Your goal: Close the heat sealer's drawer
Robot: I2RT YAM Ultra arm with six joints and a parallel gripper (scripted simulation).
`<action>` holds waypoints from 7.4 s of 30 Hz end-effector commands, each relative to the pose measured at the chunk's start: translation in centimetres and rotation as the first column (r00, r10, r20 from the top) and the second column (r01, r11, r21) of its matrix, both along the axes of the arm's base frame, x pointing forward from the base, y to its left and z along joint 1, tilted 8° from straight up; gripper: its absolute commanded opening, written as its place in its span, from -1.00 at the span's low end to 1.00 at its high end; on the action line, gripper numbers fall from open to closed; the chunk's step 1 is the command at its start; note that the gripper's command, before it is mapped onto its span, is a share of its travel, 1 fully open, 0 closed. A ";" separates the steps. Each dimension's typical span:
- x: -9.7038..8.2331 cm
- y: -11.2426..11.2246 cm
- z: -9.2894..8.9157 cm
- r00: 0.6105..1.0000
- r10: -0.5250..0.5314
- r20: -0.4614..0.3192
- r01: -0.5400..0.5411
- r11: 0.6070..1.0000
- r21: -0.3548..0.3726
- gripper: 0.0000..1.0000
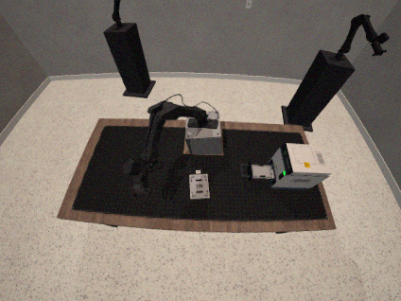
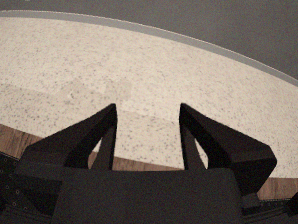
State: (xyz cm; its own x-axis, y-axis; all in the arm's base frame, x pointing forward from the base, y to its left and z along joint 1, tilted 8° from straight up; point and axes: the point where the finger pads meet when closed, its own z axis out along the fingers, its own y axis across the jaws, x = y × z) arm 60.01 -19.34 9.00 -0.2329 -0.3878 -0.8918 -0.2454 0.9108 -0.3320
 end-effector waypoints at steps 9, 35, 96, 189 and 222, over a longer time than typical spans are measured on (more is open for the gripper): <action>0.8 4.4 2.1 1.000 0.019 -0.011 -0.018 1.000 0.026 -0.10; 0.9 12.0 1.2 0.986 0.085 -0.143 -0.071 0.993 0.098 -0.10; -5.4 31.2 0.4 0.819 0.247 -0.517 -0.175 0.967 0.185 -0.10; -33.2 45.5 -0.2 0.389 0.105 -0.915 -0.379 0.924 -0.055 -0.10; -37.6 46.1 2.2 0.378 0.061 -0.924 -0.437 0.891 -0.120 -0.10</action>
State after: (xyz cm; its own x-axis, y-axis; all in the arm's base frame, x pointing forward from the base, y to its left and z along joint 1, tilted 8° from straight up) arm 21.55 25.88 9.36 -0.6409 -0.7675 0.0167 -0.7676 0.6410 0.0014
